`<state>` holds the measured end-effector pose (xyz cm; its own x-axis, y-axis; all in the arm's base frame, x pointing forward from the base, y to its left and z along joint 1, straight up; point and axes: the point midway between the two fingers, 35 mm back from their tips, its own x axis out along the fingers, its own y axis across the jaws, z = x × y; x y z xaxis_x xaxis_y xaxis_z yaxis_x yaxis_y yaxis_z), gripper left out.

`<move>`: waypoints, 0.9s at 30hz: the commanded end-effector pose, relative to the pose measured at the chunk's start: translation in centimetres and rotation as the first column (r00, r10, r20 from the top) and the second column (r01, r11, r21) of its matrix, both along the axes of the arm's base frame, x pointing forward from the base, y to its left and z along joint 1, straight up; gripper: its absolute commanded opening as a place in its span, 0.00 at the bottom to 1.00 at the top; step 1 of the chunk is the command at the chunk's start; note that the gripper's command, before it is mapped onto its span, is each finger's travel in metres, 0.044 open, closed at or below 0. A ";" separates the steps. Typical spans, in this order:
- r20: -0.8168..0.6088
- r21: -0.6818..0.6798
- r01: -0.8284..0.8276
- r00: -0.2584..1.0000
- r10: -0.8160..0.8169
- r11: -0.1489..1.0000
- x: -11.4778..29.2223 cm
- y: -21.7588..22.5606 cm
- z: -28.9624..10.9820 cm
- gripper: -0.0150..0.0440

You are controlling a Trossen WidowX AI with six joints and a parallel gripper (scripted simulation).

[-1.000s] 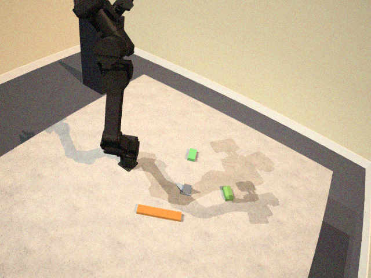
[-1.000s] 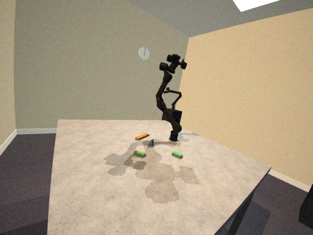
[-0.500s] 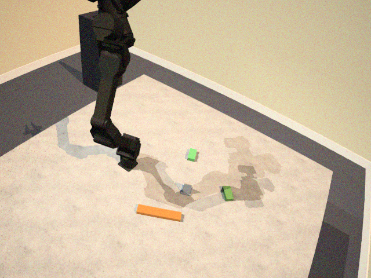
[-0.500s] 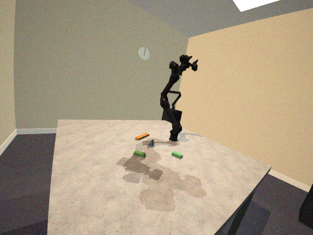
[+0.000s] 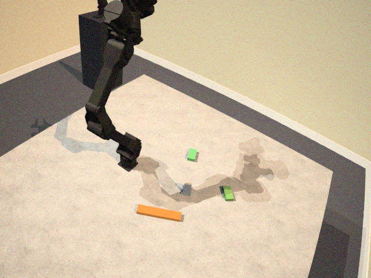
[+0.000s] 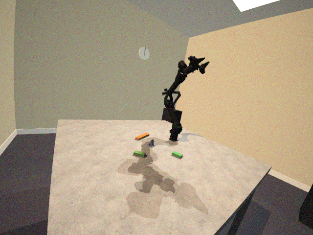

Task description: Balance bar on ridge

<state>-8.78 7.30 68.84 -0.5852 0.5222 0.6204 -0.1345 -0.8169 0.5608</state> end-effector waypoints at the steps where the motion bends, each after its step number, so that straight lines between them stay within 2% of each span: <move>1: 0.018 -0.038 0.097 0.995 -0.096 0.995 0.6 2.6 -0.9 0.79; 14: 0.128 -0.151 0.416 0.908 -0.400 0.897 4.6 10.7 -4.5 0.79; 27: 0.302 -0.224 0.695 0.716 -0.630 0.683 11.3 17.0 -9.3 0.79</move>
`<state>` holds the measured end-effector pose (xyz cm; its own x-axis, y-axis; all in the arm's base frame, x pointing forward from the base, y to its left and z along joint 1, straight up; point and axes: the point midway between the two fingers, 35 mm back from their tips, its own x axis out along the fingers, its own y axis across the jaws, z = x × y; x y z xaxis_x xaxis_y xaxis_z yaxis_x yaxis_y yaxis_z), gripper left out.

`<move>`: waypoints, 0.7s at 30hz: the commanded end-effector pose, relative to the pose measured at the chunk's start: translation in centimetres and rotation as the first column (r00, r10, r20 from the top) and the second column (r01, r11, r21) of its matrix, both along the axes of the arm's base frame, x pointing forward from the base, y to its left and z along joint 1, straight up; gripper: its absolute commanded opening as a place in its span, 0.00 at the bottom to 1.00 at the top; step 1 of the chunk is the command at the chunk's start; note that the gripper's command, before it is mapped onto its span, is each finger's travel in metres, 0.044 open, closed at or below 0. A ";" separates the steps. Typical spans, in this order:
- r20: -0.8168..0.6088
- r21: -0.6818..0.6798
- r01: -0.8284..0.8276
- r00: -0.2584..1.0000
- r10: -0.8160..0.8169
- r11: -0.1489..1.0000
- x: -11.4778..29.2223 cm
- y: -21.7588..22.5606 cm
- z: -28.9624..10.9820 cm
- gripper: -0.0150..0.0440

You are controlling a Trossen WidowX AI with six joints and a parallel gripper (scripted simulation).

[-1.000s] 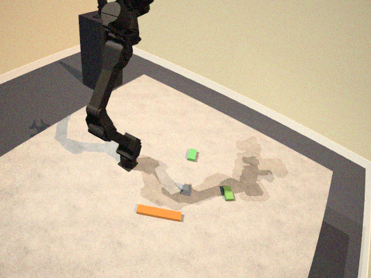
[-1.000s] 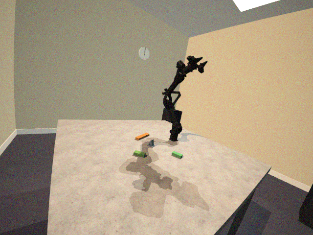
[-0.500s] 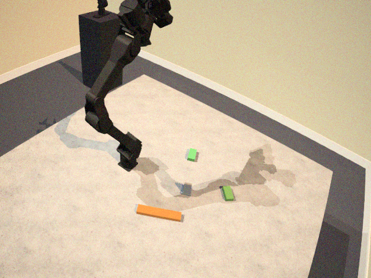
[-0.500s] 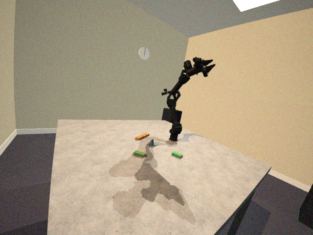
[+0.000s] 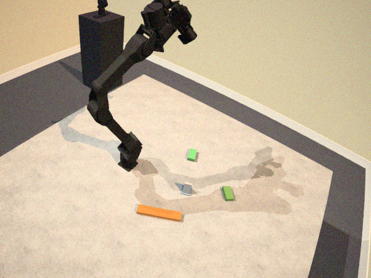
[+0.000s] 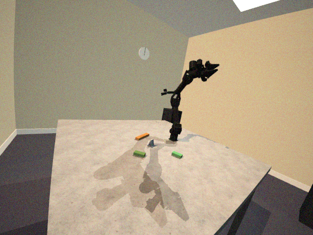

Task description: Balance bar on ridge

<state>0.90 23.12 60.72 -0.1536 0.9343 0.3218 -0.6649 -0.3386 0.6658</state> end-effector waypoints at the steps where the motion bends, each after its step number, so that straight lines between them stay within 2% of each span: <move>1: 0.032 -0.052 0.091 0.995 -0.090 0.994 2.2 1.5 -1.6 0.79; 10: 0.116 -0.174 0.289 0.955 -0.272 0.941 7.7 3.8 -5.4 0.79; 21: 0.241 -0.323 0.499 0.865 -0.440 0.804 15.0 4.5 -10.6 0.79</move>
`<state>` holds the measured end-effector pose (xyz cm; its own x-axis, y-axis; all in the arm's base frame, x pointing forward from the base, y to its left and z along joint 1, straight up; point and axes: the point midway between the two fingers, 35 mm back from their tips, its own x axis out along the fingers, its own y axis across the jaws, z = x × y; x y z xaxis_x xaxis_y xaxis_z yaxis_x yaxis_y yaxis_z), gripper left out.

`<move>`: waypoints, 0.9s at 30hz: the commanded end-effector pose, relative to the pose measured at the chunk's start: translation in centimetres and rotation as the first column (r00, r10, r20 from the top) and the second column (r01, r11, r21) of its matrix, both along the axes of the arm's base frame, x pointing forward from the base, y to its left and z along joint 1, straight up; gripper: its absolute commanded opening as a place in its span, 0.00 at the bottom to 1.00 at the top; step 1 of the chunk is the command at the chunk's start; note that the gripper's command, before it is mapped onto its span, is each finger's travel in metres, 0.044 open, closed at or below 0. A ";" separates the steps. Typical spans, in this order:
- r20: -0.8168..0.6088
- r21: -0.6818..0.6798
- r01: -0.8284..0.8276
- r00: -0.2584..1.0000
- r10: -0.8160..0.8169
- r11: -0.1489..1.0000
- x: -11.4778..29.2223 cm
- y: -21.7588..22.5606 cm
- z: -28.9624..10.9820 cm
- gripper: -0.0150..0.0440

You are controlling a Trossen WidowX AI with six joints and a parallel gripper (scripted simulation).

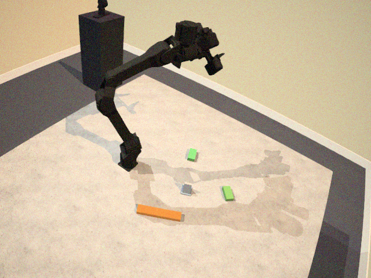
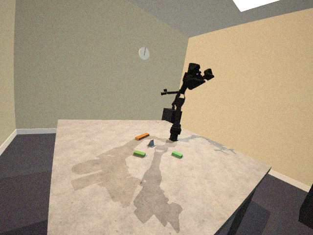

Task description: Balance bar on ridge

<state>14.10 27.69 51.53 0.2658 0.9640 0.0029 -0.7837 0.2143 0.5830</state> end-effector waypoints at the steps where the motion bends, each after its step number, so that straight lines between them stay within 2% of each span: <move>1: 0.022 -0.072 0.071 0.997 -0.069 0.995 2.4 -0.1 -1.9 0.79; 13: 0.091 -0.300 0.262 0.965 -0.246 0.917 9.7 -2.2 -8.1 0.79; 27: 0.160 -0.558 0.398 0.913 -0.376 0.728 16.7 -7.7 -15.6 0.79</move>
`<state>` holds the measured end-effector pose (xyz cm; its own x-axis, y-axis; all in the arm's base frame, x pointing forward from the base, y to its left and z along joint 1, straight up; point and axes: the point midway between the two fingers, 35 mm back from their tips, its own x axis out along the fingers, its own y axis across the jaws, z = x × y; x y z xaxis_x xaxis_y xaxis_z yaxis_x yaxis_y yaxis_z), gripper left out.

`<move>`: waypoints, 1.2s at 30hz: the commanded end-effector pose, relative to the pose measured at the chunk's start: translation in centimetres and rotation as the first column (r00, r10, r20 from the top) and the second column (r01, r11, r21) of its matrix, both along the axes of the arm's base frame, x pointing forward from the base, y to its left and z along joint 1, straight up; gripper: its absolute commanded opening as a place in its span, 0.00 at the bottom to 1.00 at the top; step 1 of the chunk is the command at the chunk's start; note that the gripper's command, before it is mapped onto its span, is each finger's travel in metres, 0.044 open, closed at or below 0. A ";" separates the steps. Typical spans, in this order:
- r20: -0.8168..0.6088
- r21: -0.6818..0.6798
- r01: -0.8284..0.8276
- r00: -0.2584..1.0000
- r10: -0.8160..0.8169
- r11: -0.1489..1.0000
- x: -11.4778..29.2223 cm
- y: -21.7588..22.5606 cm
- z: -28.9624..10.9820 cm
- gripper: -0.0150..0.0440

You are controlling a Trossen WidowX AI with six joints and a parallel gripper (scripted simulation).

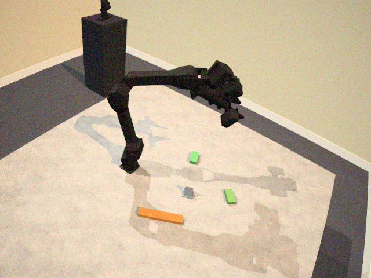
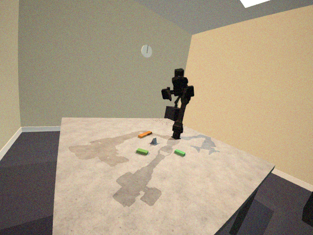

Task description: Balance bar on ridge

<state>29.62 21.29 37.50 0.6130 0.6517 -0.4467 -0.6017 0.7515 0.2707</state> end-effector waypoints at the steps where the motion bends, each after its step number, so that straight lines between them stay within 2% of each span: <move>1: -0.015 -0.084 0.040 0.999 -0.041 0.996 1.6 -1.8 -2.1 0.79; 18: -0.124 -0.414 0.126 0.973 -0.193 0.902 5.7 -11.4 -10.9 0.79; 36: -0.321 -0.644 0.019 0.900 -0.293 0.765 4.6 -22.3 -19.1 0.79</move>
<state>34.76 0.61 19.67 0.4165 0.0910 -0.9046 -0.4048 0.9095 -0.0949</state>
